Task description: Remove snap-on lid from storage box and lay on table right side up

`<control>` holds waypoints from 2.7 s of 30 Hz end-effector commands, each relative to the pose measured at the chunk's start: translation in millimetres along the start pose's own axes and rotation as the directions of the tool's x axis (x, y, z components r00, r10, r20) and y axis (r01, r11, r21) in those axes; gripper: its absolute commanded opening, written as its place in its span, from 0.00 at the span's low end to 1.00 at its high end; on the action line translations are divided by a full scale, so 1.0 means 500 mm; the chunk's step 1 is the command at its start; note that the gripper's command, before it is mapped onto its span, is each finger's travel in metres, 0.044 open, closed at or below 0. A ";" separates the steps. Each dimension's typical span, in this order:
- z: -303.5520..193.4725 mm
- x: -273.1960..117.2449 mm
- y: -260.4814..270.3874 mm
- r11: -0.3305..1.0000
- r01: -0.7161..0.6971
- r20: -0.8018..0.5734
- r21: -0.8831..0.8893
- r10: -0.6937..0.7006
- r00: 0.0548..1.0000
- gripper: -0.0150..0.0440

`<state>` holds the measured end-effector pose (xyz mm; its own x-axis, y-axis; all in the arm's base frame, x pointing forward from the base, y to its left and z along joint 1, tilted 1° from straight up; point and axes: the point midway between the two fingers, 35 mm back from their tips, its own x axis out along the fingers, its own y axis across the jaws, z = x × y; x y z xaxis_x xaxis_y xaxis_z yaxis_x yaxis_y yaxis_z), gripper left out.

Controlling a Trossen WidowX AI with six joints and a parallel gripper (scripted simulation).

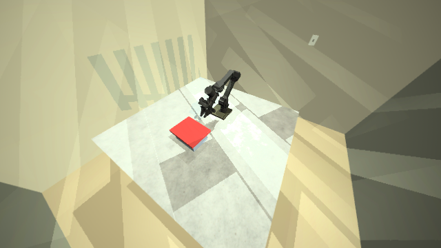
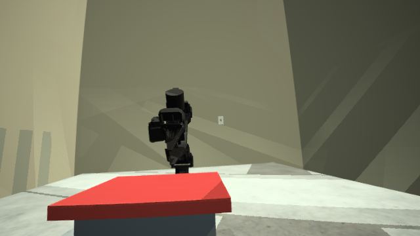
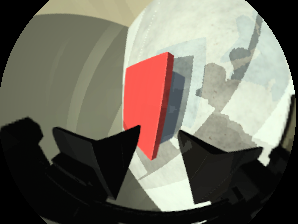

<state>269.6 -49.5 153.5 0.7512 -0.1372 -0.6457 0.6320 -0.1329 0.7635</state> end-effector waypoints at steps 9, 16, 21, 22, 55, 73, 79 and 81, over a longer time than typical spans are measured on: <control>0.001 0.030 0.001 1.000 -0.009 0.005 0.002 0.009 1.000 0.65; 0.002 0.053 0.003 1.000 -0.010 0.005 0.002 0.010 1.000 0.65; 0.002 0.070 0.004 1.000 -0.010 0.005 0.002 0.010 1.000 0.65; 0.002 0.073 0.004 1.000 -0.010 0.005 0.002 0.010 1.000 0.65; 0.002 0.143 -0.001 1.000 -0.013 0.005 0.003 0.013 1.000 0.54; 0.001 0.142 -0.001 1.000 -0.011 0.001 0.001 0.011 1.000 0.25; 0.001 0.140 0.001 1.000 -0.011 0.001 0.001 0.011 1.000 0.25; 0.001 0.139 0.001 1.000 -0.011 0.001 0.001 0.011 1.000 0.25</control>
<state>322.3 -59.4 107.6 0.7580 -0.1392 -0.6373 0.6236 -0.1319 0.7705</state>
